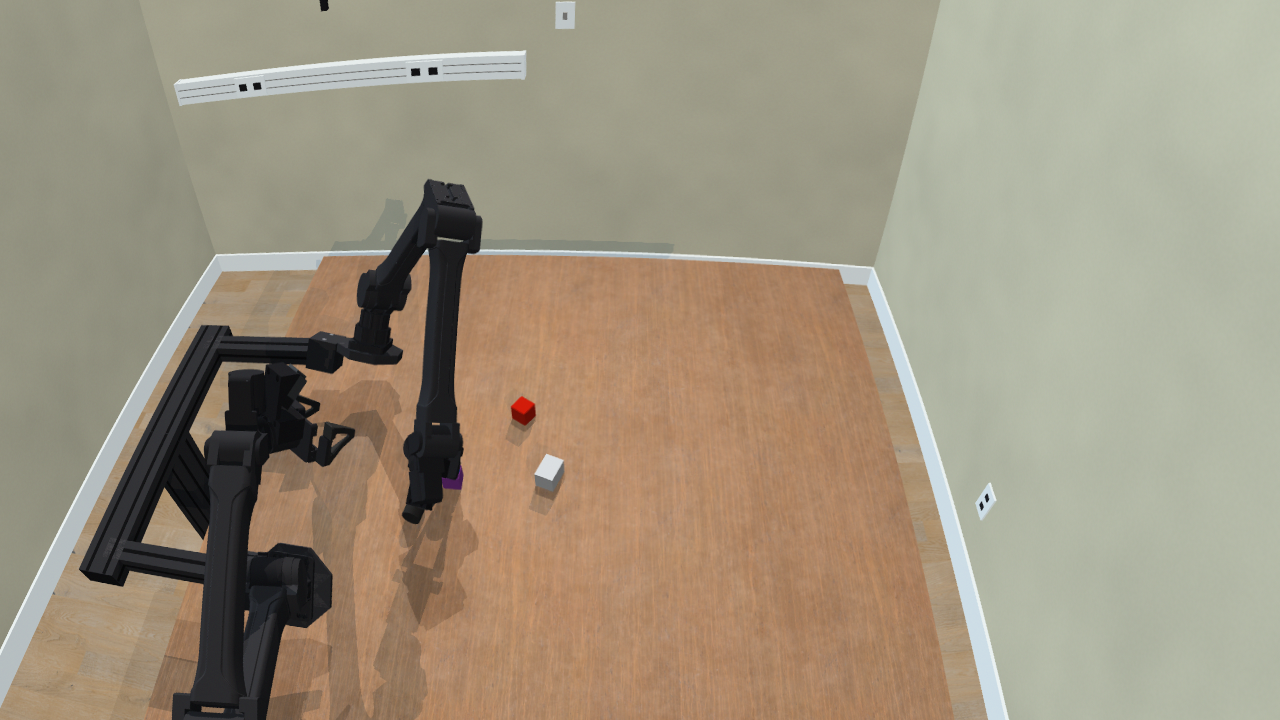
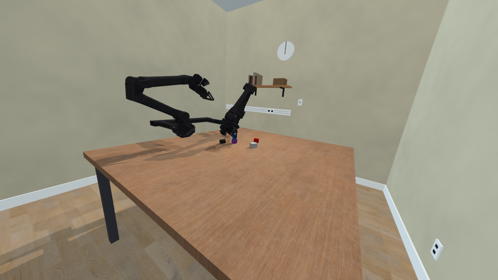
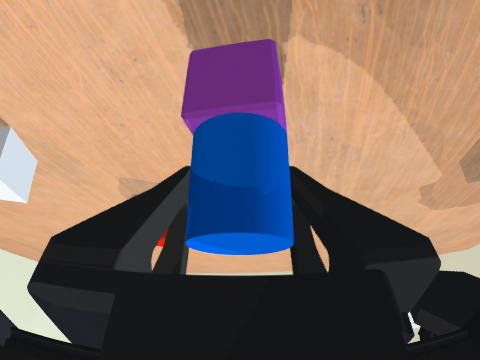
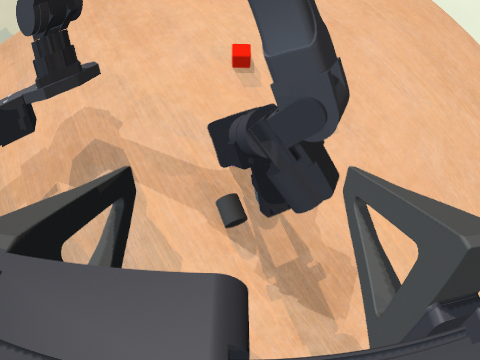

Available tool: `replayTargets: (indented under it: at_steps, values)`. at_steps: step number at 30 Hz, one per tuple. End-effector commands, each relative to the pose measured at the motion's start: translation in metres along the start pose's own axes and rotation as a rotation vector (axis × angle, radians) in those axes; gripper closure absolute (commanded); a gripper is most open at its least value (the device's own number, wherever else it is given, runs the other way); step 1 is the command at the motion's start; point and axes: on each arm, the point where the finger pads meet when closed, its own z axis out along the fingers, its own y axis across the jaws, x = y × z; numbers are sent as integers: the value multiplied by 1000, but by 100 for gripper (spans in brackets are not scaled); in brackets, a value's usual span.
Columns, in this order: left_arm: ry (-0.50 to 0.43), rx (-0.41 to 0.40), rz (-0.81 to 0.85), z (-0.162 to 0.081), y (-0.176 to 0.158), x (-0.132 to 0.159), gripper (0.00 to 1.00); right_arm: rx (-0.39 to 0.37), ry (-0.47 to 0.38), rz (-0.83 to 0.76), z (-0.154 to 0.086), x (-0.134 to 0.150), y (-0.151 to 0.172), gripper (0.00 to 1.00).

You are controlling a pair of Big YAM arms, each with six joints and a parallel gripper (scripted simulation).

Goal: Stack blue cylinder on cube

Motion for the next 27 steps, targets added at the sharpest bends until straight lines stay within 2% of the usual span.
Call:
replayTargets:
  at_steps: [1, 7, 8, 9, 10, 11, 27]
  values:
    - [-1, 2, 10, 2, 2, -1, 65, -3, -18, 26, -6, -17, -1, 0]
    - [-6, -5, -2, -3, 2, -1, 65, -3, -18, 26, -6, -17, -1, 0]
    - [-6, -5, -2, -3, 2, -1, 54, -3, -18, 26, -6, -17, -1, 0]
    - [-6, -5, -2, -3, 2, -1, 49, -3, -18, 26, -6, -17, -1, 0]
    - [-18, -20, -6, -11, 3, -1, 37, -3, -18, 26, -6, -17, -1, 0]
    - [-38, -28, -32, -21, 8, -3, 36, -3, -18, 26, -6, -17, -1, 0]
    - [-64, -39, -54, -51, 6, -1, 36, -3, -18, 26, -6, -17, -1, 0]
